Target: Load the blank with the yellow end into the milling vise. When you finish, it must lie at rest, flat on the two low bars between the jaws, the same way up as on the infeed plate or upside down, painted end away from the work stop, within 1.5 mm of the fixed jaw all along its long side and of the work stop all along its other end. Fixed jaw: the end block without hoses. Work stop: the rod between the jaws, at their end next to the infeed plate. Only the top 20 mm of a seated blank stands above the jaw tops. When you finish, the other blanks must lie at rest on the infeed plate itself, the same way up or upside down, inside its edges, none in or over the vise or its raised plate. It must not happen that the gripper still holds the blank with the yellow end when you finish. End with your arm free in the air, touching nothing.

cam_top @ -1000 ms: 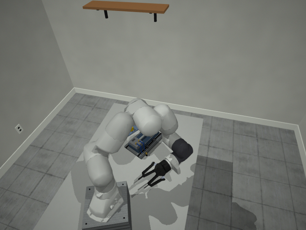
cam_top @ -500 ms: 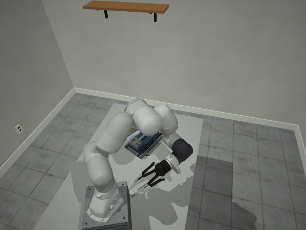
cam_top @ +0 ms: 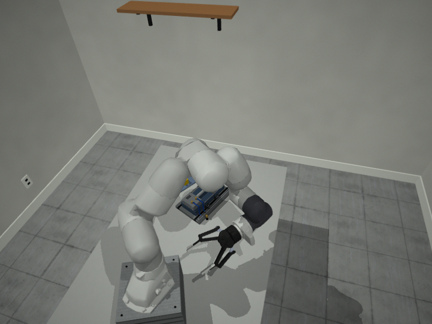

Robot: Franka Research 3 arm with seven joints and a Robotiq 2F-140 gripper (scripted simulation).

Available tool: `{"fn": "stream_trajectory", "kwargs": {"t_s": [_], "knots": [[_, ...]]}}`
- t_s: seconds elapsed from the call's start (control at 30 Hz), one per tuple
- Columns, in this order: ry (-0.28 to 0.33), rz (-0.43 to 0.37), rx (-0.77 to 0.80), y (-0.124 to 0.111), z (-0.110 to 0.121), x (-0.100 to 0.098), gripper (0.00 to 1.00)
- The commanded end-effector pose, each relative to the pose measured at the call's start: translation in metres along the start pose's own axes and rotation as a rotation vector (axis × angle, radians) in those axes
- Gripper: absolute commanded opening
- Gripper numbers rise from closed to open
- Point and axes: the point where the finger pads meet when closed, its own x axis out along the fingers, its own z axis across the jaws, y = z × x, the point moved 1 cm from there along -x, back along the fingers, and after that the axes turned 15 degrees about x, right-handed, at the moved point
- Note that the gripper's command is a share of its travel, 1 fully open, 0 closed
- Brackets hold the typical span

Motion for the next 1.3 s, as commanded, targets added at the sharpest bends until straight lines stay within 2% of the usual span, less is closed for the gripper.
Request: {"fn": "stream_trajectory", "kwargs": {"t_s": [0.0,0.27,0.43,0.83,1.0,1.27], "knots": [[0.0,0.0,0.0,0.0,0.0,0.0,1.0],[0.0,0.0,0.0,0.0,0.0,0.0,1.0],[0.155,-0.126,-0.114,-0.009,0.035,-0.012,1.0],[0.155,-0.126,-0.114,-0.009,0.035,-0.012,1.0],[0.307,-0.242,-0.215,-0.015,0.07,-0.022,1.0],[0.307,-0.242,-0.215,-0.015,0.07,-0.022,1.0]]}}
